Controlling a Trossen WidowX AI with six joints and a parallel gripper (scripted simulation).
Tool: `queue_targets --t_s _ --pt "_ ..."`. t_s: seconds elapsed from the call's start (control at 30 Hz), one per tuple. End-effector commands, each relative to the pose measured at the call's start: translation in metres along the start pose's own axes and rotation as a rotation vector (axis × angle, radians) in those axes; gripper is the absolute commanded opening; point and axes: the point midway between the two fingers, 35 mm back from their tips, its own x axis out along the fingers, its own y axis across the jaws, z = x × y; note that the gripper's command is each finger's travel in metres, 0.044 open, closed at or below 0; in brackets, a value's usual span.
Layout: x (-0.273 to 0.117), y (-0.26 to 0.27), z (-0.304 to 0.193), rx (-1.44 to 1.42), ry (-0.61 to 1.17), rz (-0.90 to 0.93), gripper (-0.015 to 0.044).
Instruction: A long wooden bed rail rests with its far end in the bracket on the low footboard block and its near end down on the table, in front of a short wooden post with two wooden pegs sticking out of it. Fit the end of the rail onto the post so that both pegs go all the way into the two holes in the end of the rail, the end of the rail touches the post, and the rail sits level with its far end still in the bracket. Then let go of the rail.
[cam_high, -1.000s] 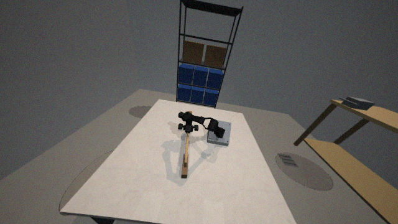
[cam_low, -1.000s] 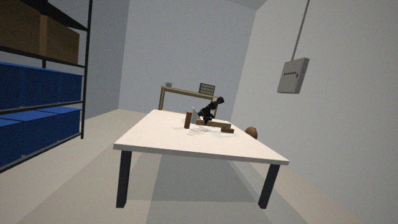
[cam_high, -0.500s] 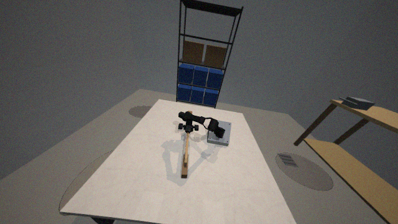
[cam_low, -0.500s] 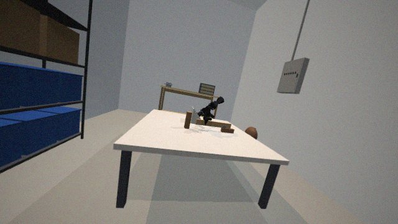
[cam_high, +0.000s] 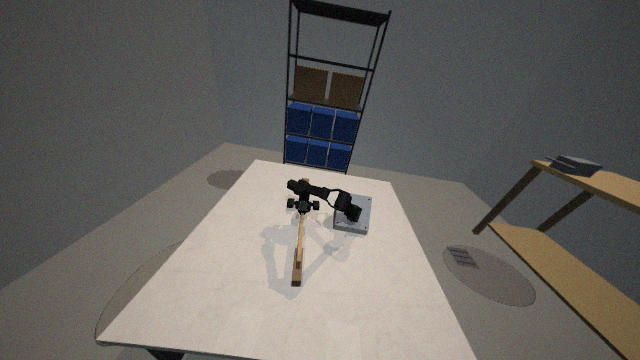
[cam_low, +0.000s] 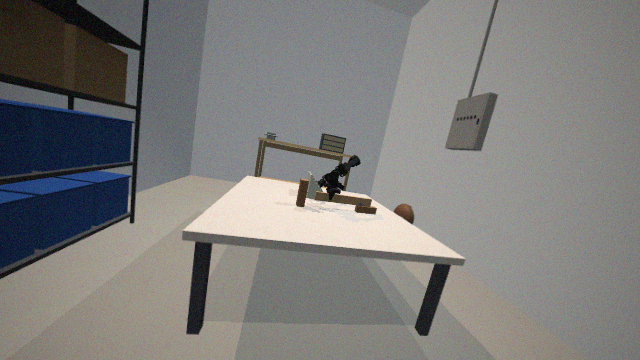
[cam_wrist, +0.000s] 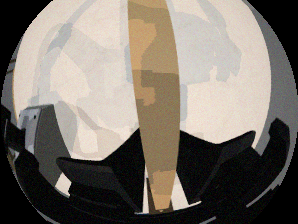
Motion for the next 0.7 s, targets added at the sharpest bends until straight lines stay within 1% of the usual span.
queue_targets --t_s 0.0,0.67 --pt "-0.0002 -0.0001 -0.0001 0.003 0.002 -0.003 0.0000" --pt "0.0001 0.0002 -0.0059 0.002 0.003 -0.003 0.0000"
